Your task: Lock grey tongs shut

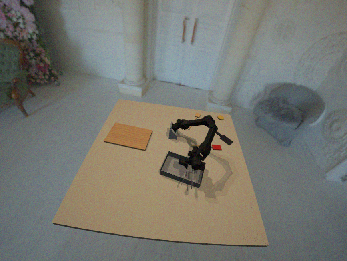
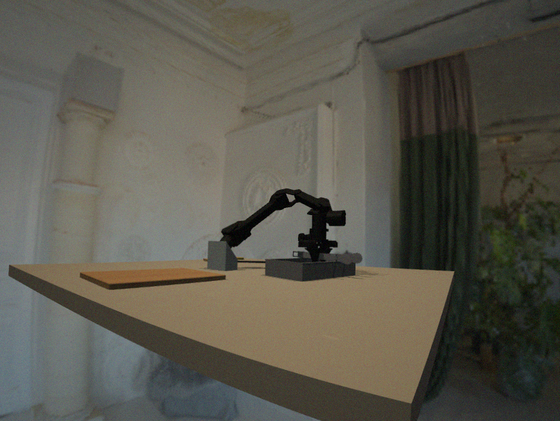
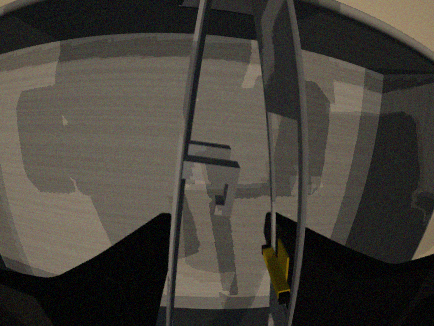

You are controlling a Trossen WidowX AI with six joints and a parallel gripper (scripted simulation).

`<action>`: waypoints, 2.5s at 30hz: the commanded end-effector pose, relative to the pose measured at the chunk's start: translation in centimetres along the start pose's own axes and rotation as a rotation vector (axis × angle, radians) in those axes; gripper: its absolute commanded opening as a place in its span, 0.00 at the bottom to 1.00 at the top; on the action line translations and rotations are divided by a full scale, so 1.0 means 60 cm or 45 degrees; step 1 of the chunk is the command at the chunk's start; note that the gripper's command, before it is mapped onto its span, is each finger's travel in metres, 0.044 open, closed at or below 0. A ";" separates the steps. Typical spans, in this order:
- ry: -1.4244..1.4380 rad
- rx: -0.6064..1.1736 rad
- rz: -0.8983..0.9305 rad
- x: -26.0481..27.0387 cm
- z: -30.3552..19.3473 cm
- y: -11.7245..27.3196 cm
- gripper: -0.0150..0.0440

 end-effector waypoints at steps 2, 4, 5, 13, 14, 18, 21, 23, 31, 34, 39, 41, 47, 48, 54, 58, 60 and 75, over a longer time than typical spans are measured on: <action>0.001 0.000 0.001 0.000 0.000 0.000 0.53; 0.001 0.000 0.001 0.000 0.000 0.000 0.50; 0.001 0.000 0.001 0.000 0.000 0.000 0.49; 0.001 0.000 0.001 0.000 0.000 0.000 0.40; 0.001 0.000 0.001 0.000 0.000 0.000 0.39; 0.001 0.000 0.001 0.000 0.000 0.000 0.35; 0.001 0.000 0.001 0.000 0.000 0.000 0.31; 0.001 0.000 0.001 0.000 0.000 0.000 0.29; 0.001 0.000 0.001 0.000 0.000 0.000 0.00; 0.001 0.000 0.001 0.000 0.000 0.000 0.00; -0.021 0.005 -0.002 -0.001 -0.006 0.038 0.00; -0.042 0.010 -0.005 -0.001 -0.008 0.075 0.00; -0.115 0.021 -0.032 0.006 0.003 0.204 0.00; -0.118 0.021 -0.033 0.006 0.003 0.208 0.00; -0.118 0.021 -0.033 0.006 0.003 0.208 0.00; -0.118 0.021 -0.033 0.006 0.003 0.208 0.00; -0.118 0.021 -0.033 0.006 0.003 0.208 0.00; -0.421 0.046 0.007 0.122 -0.080 0.213 0.00</action>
Point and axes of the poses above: the point midway between the two fingers, 35 mm back from their tips, its own y axis back along the fingers, its own x axis across the jaws, z = x × y, the point moved 9 cm from there along y, back along the fingers, and after that the axes turned 15 degrees about -y, right-handed, at the moved point
